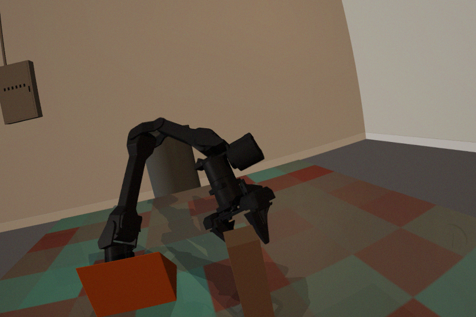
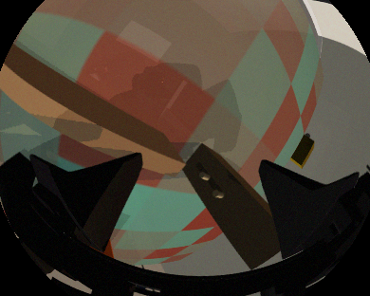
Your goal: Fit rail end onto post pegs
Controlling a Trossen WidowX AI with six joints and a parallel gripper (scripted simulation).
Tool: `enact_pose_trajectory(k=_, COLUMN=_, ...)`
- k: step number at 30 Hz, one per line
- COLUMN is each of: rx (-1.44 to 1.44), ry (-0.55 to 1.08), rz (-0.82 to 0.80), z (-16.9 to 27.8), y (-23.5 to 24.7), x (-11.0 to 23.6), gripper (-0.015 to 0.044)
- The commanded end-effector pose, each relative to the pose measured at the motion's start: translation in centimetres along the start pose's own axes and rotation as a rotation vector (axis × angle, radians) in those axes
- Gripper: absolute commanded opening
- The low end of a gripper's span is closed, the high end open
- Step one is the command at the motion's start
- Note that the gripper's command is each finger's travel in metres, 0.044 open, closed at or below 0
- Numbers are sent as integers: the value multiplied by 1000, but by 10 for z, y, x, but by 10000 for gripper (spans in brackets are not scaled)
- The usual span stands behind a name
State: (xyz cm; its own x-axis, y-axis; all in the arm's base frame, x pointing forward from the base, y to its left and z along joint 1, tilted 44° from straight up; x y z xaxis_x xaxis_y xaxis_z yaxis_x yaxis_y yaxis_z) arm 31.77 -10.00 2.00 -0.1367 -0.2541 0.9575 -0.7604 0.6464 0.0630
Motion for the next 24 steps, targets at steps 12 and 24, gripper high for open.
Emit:
enact_pose_trajectory(k=12, rx=890, ry=-462, rz=-284, z=-13, y=30, x=27, gripper=440)
enact_pose_trajectory(k=24, rx=890, ry=-462, rz=-284, z=-13, y=30, x=27, gripper=440)
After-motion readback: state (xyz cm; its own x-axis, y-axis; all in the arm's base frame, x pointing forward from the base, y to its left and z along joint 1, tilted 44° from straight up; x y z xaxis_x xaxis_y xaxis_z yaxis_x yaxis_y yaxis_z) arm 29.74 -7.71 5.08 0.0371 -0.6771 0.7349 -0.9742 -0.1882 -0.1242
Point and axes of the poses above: the point midway between the two fingers, 35 mm back from their tips, its own x axis back along the fingers, its own y axis across the jaws, z = x × y, the point moved 2 cm from there along x, back along the fingers, and after that the axes turned 13 degrees about x, right-handed, at the moved point
